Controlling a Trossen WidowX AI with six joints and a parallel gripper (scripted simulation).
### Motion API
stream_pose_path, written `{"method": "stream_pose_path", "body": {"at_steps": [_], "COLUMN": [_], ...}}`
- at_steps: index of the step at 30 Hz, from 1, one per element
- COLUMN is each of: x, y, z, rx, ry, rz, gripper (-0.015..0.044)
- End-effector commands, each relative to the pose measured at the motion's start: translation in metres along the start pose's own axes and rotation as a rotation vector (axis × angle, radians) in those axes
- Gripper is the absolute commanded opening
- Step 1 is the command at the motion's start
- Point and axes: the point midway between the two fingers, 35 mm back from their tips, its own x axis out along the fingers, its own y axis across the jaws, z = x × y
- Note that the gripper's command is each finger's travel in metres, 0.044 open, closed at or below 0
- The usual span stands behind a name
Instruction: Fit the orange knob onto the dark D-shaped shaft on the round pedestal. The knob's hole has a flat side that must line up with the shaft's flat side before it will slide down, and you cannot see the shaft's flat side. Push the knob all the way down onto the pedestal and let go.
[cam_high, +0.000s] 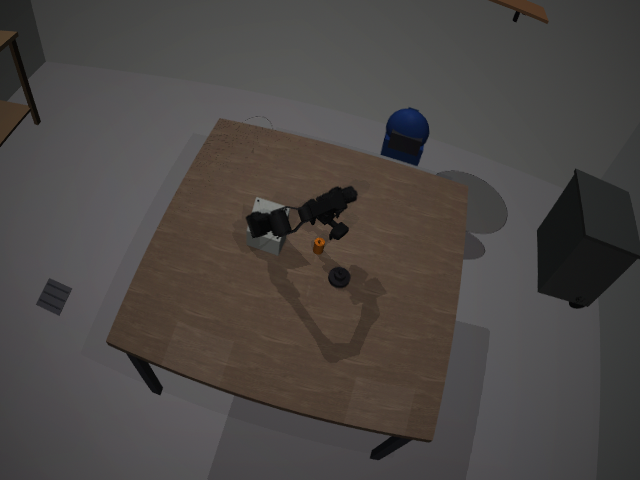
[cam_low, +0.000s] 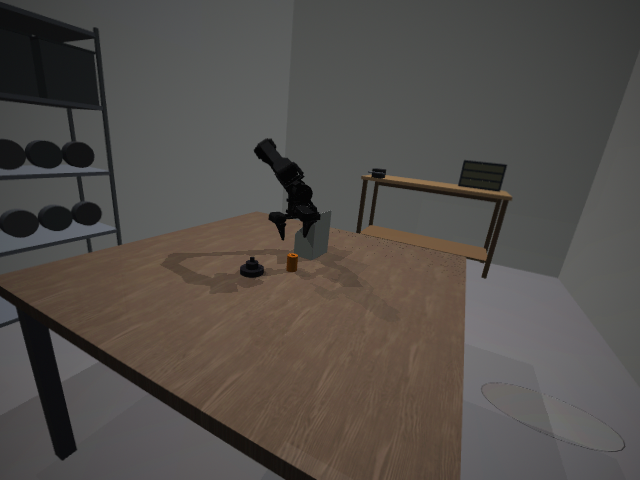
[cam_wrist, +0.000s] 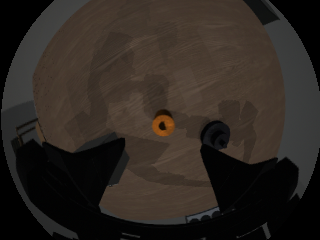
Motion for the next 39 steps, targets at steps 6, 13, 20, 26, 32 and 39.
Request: {"method": "stream_pose_path", "body": {"at_steps": [6, 13, 20, 26, 32, 39], "x": [0.000, 0.000, 0.000, 0.000, 0.035, 0.046], "y": [0.000, 0.000, 0.000, 0.000, -0.001, -0.001], "z": [0.000, 0.000, 0.000, 0.000, -0.001, -0.001], "rx": [0.810, 1.157, 1.157, 1.157, 1.157, 1.157], "ry": [0.003, 0.002, 0.002, 0.002, 0.002, 0.002], "rz": [-0.007, -0.008, -0.008, -0.008, -0.009, -0.009], "gripper": [0.0440, 0.0440, 0.0440, 0.0440, 0.0440, 0.0440]}}
